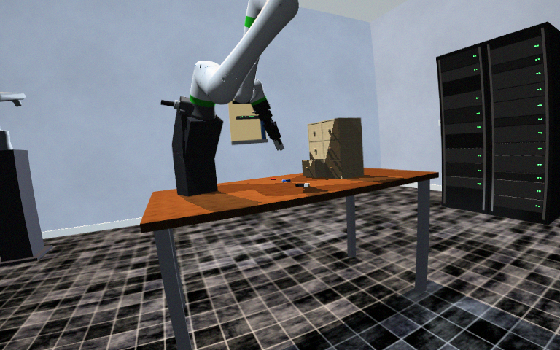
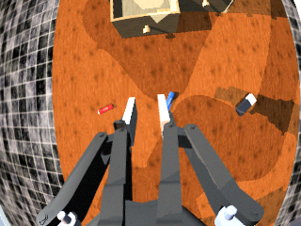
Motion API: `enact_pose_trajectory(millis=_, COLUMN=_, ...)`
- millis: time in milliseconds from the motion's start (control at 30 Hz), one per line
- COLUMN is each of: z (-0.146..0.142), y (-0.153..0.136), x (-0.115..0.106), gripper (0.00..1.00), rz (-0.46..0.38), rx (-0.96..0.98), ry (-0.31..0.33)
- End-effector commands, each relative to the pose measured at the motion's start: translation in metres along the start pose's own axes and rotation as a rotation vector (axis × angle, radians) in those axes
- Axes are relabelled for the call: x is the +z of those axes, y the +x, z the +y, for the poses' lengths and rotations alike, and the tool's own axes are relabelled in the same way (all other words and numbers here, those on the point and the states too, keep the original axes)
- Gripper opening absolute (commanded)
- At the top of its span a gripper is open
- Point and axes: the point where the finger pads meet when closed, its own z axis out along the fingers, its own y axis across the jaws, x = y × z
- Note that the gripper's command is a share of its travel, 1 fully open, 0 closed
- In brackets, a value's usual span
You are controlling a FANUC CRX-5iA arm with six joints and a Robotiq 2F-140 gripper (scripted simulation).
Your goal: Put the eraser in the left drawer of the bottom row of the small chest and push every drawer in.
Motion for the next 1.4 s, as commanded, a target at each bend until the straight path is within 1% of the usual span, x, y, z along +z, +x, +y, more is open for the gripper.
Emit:
enact_pose_trajectory(millis=0, z=0.002, y=-0.004, x=-0.013, gripper=0.20, rz=-0.127, rx=-0.007, ry=-0.037)
enact_pose_trajectory(millis=67, z=0.002, y=-0.004, x=-0.013, gripper=0.20, rz=-0.127, rx=-0.007, ry=-0.037)
enact_pose_trajectory(millis=567, z=0.001, y=-0.016, x=-0.042, gripper=0.20, rz=-0.300, rx=-0.003, ry=-0.037)
enact_pose_trajectory(millis=633, z=0.001, y=-0.016, x=-0.042, gripper=0.20, rz=-0.300, rx=-0.003, ry=-0.037)
enact_pose_trajectory(millis=900, z=0.001, y=-0.021, x=-0.054, gripper=0.20, rz=-0.372, rx=-0.002, ry=-0.037)
enact_pose_trajectory(millis=1100, z=0.001, y=-0.023, x=-0.059, gripper=0.20, rz=-0.401, rx=-0.002, ry=-0.037)
enact_pose_trajectory(millis=1367, z=0.000, y=-0.024, x=-0.060, gripper=0.20, rz=-0.410, rx=-0.002, ry=-0.036)
